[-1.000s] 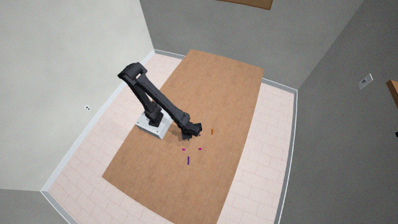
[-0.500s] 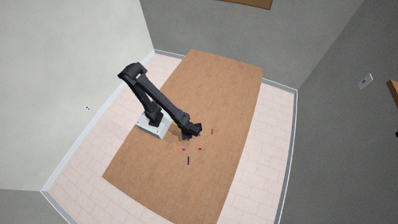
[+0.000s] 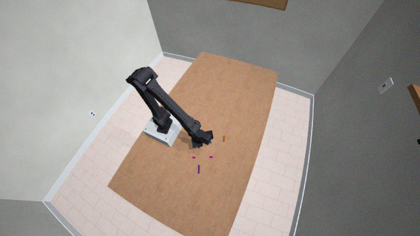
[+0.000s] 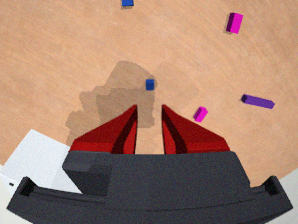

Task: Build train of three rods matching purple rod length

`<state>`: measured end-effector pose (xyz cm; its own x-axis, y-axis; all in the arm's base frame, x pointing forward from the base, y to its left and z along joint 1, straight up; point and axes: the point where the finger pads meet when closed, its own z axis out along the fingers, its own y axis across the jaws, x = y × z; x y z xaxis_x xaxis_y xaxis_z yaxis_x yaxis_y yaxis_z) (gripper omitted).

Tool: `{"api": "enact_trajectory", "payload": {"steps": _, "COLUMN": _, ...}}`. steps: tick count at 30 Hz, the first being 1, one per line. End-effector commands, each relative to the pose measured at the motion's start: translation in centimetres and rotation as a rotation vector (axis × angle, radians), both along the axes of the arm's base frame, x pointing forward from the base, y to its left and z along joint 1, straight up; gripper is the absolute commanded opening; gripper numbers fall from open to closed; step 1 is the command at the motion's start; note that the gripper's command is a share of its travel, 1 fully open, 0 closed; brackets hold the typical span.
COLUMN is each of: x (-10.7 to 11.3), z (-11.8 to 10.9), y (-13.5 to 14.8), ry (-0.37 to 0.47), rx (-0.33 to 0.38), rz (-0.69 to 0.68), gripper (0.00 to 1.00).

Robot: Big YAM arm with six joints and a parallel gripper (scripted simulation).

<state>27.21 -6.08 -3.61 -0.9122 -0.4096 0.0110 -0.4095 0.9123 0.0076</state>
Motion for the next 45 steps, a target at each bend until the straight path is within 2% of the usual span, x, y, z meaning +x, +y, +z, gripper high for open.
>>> {"api": "enact_trajectory", "payload": {"steps": 1, "x": 0.8, "z": 0.4, "y": 0.1, "ry": -0.042, "rx": -0.005, "rz": 0.021, "gripper": 0.23}}
{"api": "enact_trajectory", "payload": {"steps": 3, "x": 0.5, "z": -0.5, "y": 0.1, "ry": -0.020, "rx": 0.000, "rz": 0.021, "gripper": 0.23}}
{"api": "enact_trajectory", "payload": {"steps": 12, "x": 0.4, "z": -2.0, "y": 0.1, "ry": -0.019, "rx": 0.000, "rz": 0.019, "gripper": 0.23}}
{"api": "enact_trajectory", "payload": {"steps": 17, "x": 0.4, "z": -2.4, "y": 0.1, "ry": -0.019, "rx": 0.000, "rz": 0.019, "gripper": 0.23}}
{"api": "enact_trajectory", "payload": {"steps": 18, "x": 0.9, "z": -1.9, "y": 0.0, "ry": -0.045, "rx": -0.006, "rz": 0.019, "gripper": 0.23}}
{"api": "enact_trajectory", "payload": {"steps": 20, "x": 0.4, "z": -2.8, "y": 0.1, "ry": -0.019, "rx": 0.000, "rz": 0.018, "gripper": 0.23}}
{"api": "enact_trajectory", "payload": {"steps": 25, "x": 0.4, "z": -3.4, "y": 0.1, "ry": -0.018, "rx": 0.000, "rz": 0.018, "gripper": 0.23}}
{"api": "enact_trajectory", "payload": {"steps": 34, "x": 0.3, "z": -3.9, "y": 0.0, "ry": -0.018, "rx": 0.000, "rz": 0.017, "gripper": 0.23}}
{"api": "enact_trajectory", "payload": {"steps": 35, "x": 1.0, "z": -3.1, "y": -0.1, "ry": -0.049, "rx": -0.007, "rz": 0.017, "gripper": 0.23}}
{"api": "enact_trajectory", "payload": {"steps": 45, "x": 0.8, "z": -3.6, "y": 0.0, "ry": -0.032, "rx": -0.003, "rz": 0.017, "gripper": 0.23}}
